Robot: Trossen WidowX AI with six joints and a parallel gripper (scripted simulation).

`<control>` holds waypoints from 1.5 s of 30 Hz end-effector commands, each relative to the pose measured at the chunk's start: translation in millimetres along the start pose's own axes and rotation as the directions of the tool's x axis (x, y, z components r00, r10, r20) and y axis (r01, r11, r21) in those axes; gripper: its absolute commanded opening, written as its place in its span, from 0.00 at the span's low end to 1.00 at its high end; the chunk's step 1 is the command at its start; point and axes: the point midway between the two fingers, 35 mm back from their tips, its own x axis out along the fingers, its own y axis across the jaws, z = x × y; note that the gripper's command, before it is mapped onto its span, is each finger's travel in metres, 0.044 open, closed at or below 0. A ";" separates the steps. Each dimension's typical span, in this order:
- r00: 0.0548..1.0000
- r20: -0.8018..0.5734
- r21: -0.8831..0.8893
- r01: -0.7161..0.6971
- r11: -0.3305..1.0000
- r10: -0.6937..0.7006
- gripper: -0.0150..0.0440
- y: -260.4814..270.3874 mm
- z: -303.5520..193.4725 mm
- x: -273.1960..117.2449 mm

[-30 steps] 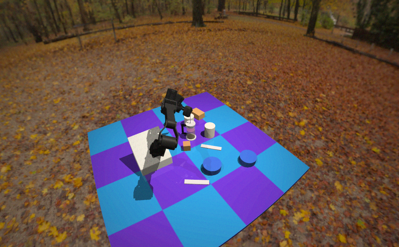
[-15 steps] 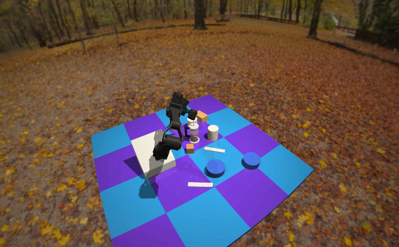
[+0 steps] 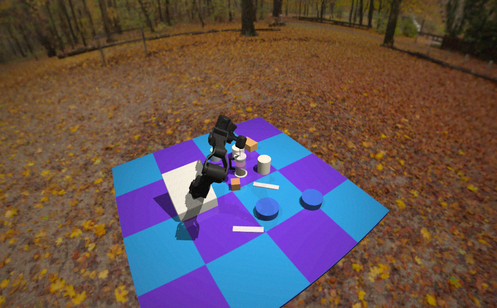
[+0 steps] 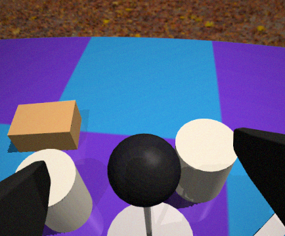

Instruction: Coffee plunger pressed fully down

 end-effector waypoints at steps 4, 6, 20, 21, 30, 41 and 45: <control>1.000 0.001 -0.004 -0.003 1.000 0.003 0.64 0.5 -0.3 1.7; 1.000 0.001 -0.004 -0.003 1.000 0.003 0.56 0.5 -0.3 1.7; 1.000 0.000 -0.004 -0.003 1.000 0.003 0.45 0.6 -0.9 2.2; 1.000 0.000 -0.004 -0.003 1.000 0.003 0.45 0.8 -1.4 2.8; 1.000 -0.001 -0.003 -0.004 1.000 0.004 0.45 2.5 -11.7 12.2; 1.000 -0.002 -0.003 -0.005 1.000 0.005 0.45 4.0 -25.6 24.2; 1.000 -0.003 -0.003 -0.005 1.000 0.005 0.45 4.3 -30.8 28.5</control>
